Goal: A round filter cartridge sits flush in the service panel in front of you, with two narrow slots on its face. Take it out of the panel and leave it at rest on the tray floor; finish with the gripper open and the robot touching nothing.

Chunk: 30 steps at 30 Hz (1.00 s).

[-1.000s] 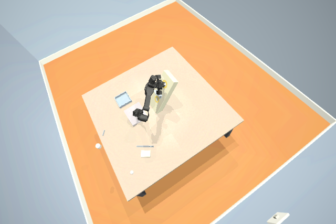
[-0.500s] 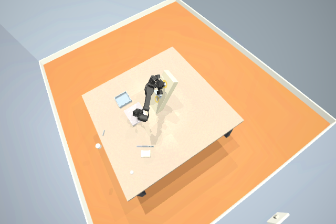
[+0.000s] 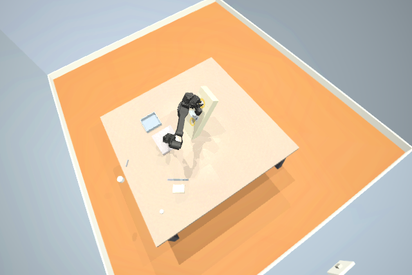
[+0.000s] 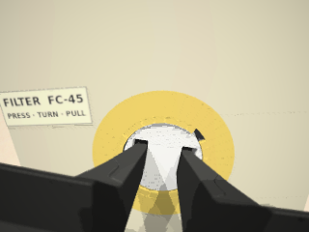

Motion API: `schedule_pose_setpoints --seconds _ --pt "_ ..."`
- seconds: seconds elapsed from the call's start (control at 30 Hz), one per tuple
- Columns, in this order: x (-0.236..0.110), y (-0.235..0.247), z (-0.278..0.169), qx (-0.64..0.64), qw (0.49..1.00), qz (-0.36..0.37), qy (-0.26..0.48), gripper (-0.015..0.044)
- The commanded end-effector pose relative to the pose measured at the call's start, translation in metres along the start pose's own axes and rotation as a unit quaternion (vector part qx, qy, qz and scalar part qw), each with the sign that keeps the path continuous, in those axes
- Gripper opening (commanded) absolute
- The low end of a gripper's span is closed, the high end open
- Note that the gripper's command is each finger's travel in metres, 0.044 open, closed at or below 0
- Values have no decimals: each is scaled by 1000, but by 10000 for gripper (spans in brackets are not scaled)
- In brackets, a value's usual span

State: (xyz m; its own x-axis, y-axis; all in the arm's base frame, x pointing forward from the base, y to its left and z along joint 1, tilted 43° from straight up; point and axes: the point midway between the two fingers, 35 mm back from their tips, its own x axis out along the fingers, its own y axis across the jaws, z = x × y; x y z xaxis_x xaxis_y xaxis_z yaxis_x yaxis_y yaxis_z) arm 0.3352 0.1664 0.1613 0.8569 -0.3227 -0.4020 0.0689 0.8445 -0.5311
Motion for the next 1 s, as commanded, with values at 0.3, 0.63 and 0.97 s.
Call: schedule_pose_setpoints --seconds 0.3,0.63,0.97 --pt "6 0 0 -222 975 2 4 0" --pt "6 0 0 -388 922 3 3 0" --pt "3 1 0 -443 897 4 4 0"
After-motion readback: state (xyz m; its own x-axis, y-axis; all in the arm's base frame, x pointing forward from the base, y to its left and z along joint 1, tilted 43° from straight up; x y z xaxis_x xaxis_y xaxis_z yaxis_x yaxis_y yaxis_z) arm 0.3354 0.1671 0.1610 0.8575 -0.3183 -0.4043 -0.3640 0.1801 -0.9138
